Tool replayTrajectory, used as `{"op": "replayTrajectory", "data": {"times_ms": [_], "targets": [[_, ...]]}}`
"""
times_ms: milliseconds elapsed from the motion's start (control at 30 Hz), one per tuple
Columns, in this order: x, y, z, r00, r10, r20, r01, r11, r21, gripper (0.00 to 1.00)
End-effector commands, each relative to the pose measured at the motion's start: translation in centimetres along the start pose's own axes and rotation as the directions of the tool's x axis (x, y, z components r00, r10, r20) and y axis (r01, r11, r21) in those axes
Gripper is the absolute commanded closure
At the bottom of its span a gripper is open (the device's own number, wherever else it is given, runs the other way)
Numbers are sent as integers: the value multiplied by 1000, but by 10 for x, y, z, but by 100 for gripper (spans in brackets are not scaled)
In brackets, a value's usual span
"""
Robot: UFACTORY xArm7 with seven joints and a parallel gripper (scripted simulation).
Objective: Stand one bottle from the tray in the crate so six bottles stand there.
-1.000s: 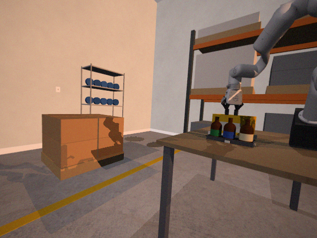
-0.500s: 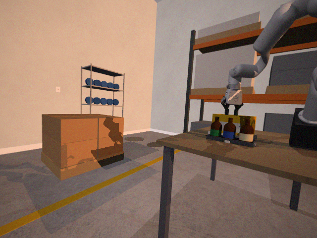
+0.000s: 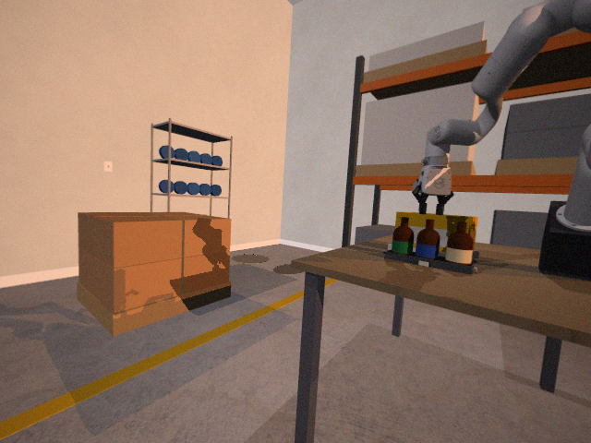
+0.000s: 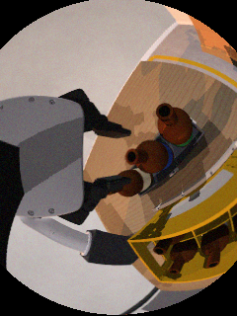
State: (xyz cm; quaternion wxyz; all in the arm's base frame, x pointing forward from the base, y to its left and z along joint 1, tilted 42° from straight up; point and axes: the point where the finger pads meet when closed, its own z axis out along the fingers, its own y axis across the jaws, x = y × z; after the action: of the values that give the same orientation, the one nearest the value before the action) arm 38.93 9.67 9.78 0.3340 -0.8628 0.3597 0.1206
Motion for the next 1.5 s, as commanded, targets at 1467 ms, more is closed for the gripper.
{"op": "replayTrajectory", "data": {"times_ms": [1467], "targets": [[1,-1,37,1000,0,-3,0,1000,2,35]]}}
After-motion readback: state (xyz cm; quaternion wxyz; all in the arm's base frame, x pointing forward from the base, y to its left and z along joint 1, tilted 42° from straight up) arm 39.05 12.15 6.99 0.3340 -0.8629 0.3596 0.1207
